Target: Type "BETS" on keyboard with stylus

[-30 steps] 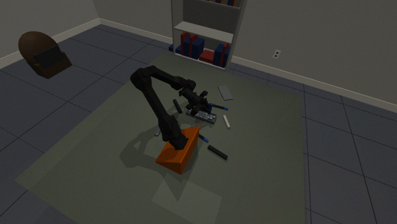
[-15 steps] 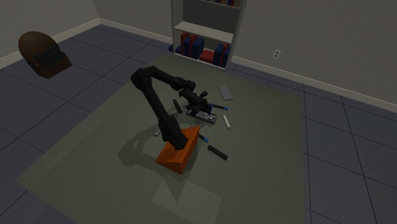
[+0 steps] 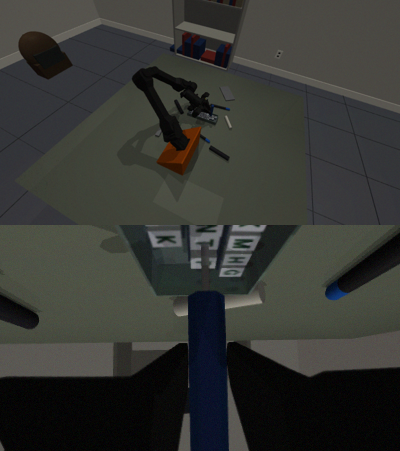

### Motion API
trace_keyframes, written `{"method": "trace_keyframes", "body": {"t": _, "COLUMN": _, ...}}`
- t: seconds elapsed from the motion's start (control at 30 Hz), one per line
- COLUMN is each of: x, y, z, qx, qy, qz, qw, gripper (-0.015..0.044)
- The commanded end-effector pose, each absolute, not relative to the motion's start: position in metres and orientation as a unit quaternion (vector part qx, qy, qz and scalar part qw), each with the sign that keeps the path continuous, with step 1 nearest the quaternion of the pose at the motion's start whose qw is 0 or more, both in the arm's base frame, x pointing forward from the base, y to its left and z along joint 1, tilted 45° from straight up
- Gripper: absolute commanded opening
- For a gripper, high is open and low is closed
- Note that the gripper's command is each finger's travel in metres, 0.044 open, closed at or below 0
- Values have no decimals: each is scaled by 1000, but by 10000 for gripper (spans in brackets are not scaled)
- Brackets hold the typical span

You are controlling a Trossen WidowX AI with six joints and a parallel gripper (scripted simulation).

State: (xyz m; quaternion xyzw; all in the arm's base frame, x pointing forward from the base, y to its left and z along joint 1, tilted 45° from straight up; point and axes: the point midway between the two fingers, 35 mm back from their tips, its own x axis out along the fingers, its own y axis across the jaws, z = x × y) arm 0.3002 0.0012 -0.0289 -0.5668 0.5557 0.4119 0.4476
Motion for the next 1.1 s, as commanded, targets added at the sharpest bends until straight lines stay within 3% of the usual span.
{"method": "trace_keyframes", "body": {"t": 0.0, "x": 299, "y": 0, "z": -30, "qx": -566, "qy": 558, "qz": 412, "qw": 446, "gripper": 81}}
{"method": "trace_keyframes", "body": {"t": 0.8, "x": 298, "y": -25, "z": -5, "qx": -565, "qy": 559, "qz": 412, "qw": 446, "gripper": 84}}
{"method": "trace_keyframes", "body": {"t": 0.9, "x": 298, "y": -25, "z": -5, "qx": -565, "qy": 559, "qz": 412, "qw": 446, "gripper": 64}}
{"method": "trace_keyframes", "body": {"t": 1.0, "x": 300, "y": -22, "z": -2, "qx": -565, "qy": 558, "qz": 412, "qw": 447, "gripper": 0}}
{"method": "trace_keyframes", "body": {"t": 1.07, "x": 302, "y": -16, "z": 4, "qx": -565, "qy": 558, "qz": 412, "qw": 447, "gripper": 0}}
